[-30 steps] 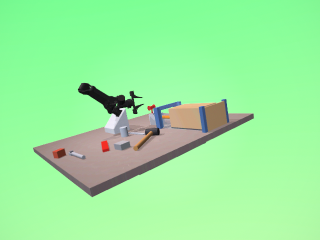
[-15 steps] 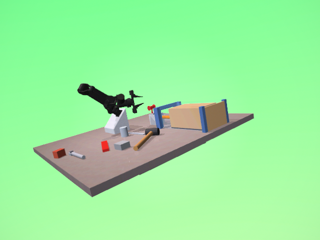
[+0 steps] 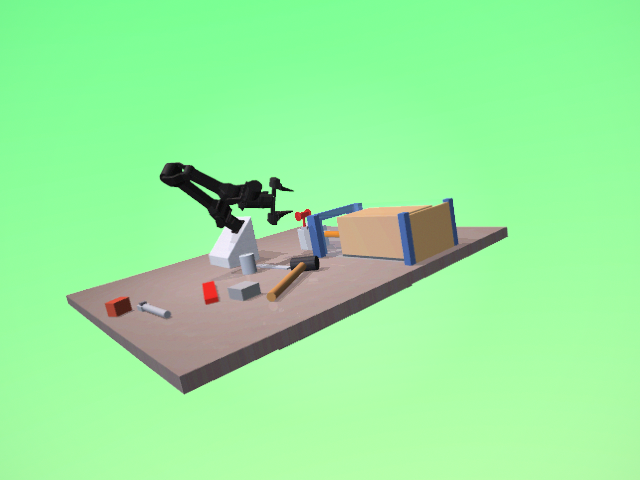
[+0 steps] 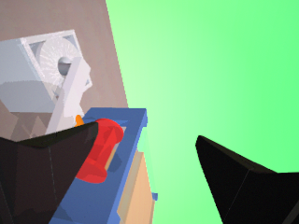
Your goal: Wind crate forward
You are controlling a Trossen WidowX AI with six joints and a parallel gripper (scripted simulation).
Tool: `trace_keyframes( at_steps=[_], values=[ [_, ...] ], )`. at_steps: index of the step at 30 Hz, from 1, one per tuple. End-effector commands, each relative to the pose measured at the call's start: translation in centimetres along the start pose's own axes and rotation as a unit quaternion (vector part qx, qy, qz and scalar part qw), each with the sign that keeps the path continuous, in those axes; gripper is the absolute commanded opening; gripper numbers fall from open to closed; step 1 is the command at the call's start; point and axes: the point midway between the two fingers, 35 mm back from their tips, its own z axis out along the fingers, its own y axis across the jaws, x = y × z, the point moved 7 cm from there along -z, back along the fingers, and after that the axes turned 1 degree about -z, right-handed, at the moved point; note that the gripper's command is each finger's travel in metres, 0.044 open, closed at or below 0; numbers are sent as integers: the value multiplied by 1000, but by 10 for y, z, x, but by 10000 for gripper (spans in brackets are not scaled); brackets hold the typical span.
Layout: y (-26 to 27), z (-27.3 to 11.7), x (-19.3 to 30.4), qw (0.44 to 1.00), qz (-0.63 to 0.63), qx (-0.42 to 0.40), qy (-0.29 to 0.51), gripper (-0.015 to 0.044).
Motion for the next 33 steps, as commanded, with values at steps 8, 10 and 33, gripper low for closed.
trace_keyframes(
  at_steps=[8, 10, 33],
  values=[
    [-51, 69, 7, 932, 205, -298, -15, 440],
    [-60, 78, 5, 913, 220, -345, 5, 440],
    [-118, 130, -36, 756, 191, -570, 260, 440]
  ],
)
